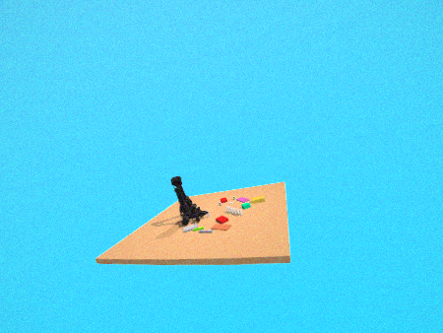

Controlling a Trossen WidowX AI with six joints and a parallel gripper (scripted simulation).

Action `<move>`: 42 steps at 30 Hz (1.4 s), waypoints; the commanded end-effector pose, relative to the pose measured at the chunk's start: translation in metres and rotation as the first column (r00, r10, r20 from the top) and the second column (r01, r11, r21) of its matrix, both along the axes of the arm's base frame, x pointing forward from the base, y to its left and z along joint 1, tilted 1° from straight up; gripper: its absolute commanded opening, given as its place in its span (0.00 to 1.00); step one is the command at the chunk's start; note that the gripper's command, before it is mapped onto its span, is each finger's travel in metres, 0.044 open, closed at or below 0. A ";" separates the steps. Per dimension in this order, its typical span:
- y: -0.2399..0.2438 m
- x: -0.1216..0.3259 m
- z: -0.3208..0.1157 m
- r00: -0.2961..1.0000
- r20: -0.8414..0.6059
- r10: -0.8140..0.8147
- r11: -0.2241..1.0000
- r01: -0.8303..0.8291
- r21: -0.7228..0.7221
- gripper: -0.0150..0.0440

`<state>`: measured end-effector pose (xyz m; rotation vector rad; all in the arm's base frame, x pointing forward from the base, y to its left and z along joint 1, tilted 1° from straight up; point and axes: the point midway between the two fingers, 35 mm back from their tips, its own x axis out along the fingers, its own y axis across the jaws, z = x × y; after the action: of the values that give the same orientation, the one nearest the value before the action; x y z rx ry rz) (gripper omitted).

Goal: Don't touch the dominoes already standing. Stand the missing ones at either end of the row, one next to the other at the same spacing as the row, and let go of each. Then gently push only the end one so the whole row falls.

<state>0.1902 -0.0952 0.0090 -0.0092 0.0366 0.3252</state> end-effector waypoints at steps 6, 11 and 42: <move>0.001 0.000 -0.004 1.000 0.008 -0.005 1.000 0.005 -0.003 0.29; -0.001 0.000 -0.005 1.000 0.009 -0.015 1.000 0.015 -0.004 0.29; 0.008 -0.004 0.004 0.999 0.031 -0.019 1.000 0.019 -0.005 0.29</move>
<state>0.1870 -0.0911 0.0110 -0.0270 0.0060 0.3050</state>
